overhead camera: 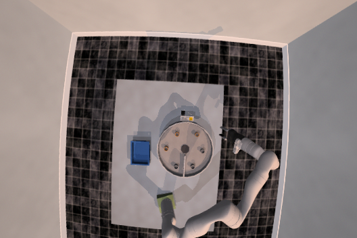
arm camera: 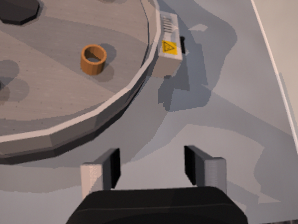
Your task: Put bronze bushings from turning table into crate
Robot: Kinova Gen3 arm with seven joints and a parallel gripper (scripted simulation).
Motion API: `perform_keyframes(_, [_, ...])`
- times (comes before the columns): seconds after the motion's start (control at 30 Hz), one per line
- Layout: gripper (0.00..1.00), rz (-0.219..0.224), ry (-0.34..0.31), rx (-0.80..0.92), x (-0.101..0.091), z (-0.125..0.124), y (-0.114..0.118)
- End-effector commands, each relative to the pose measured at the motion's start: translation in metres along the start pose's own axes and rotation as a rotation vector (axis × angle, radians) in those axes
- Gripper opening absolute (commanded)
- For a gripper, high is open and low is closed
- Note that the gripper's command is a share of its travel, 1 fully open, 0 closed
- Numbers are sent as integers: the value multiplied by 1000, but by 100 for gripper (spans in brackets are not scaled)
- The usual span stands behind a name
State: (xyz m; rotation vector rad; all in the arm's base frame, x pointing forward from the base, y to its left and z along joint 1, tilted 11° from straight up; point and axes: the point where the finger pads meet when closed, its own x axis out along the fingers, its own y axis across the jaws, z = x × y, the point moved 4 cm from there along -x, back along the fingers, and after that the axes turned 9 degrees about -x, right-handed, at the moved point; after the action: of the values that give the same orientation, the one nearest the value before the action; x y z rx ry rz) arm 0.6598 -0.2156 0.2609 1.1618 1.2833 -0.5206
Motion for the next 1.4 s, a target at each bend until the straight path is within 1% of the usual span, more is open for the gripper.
perform_keyframes(0.0, [100,2,-2,-1,-2,0,1])
perform_keyframes(0.53, [100,2,-2,-1,-2,0,1])
perform_keyframes(0.7, [100,2,-2,-1,-12,-56,-2])
perform_keyframes(1.1, [100,2,-2,-1,-12,-56,-2])
perform_keyframes(1.27, [100,1,-1,-1,-21,-111,-6])
perform_keyframes(1.37, [100,1,-1,-1,-21,-111,-6])
